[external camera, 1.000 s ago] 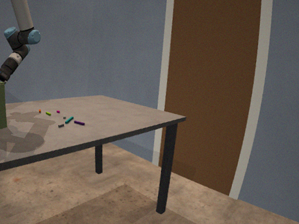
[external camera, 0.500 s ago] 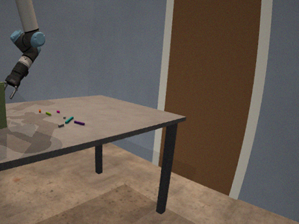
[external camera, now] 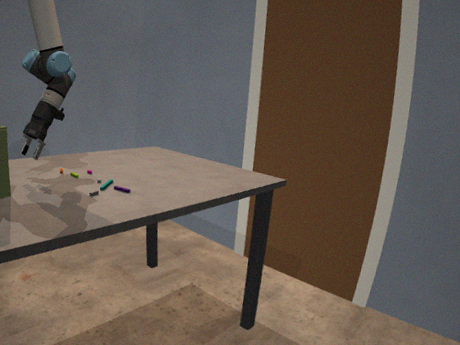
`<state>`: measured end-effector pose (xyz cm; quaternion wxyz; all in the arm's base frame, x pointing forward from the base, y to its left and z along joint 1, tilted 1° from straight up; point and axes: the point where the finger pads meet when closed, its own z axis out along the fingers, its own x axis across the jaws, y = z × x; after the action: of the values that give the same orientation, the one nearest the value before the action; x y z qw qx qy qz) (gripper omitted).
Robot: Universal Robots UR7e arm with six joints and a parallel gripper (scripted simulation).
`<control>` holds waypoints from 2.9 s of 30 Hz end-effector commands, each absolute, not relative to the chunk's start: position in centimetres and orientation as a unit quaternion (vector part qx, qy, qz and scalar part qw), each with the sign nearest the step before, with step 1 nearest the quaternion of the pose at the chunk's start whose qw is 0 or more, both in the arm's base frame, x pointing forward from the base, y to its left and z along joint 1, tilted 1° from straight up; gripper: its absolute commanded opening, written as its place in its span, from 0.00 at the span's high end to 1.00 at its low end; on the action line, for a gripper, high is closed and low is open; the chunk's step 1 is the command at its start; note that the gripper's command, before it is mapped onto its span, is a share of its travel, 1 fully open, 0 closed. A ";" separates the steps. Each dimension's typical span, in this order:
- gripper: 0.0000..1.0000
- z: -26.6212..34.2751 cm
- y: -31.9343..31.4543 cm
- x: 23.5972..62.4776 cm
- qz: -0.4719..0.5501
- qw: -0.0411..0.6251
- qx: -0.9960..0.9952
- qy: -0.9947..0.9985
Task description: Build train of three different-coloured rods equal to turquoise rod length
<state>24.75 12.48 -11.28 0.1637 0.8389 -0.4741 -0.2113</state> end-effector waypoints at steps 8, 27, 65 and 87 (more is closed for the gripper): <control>0.00 -12.5 8.1 28.5 -0.157 0.127 0.754 -0.625; 0.00 -12.9 -0.6 32.5 -0.071 0.064 0.560 -0.823; 0.00 -11.6 -9.8 33.3 0.007 0.000 0.330 -0.944; 0.00 -11.6 -9.8 33.3 0.007 0.000 0.330 -0.944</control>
<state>33.25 -9.76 -11.66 0.0004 0.3298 -0.9440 0.0067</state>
